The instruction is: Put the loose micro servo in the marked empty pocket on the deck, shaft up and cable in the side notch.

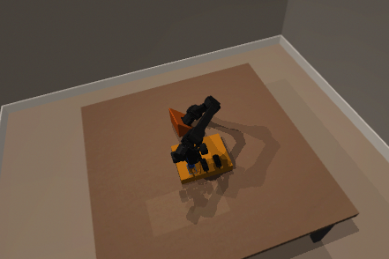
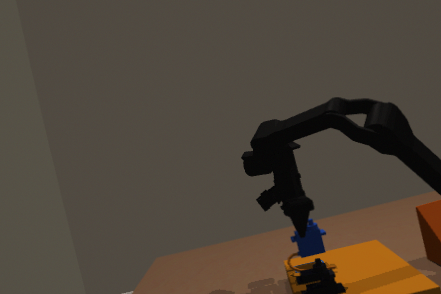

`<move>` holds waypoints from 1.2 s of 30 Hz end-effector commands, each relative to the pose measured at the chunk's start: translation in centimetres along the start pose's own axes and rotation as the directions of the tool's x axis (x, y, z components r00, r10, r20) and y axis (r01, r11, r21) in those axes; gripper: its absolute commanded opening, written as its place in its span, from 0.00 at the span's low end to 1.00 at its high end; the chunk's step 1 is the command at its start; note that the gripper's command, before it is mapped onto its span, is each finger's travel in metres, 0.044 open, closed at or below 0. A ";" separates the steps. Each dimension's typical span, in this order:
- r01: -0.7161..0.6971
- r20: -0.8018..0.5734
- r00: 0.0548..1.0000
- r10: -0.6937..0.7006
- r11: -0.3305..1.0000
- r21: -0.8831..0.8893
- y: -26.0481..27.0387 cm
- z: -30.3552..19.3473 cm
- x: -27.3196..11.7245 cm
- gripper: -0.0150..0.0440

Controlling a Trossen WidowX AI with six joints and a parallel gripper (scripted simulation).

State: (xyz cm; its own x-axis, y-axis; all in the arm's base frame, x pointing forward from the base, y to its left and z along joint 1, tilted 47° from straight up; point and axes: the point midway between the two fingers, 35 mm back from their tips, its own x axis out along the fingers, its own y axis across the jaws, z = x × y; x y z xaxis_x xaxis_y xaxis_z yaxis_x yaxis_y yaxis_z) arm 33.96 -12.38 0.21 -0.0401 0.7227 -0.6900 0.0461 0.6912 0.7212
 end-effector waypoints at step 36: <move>-0.003 0.006 1.000 0.003 1.000 0.015 0.2 1.5 1.9 0.25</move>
State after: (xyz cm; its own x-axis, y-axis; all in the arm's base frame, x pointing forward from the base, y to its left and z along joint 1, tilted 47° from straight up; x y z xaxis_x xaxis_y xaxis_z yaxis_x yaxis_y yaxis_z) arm 35.28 -10.89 -1.08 -0.0386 0.7233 -0.6895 0.0585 0.6904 0.7210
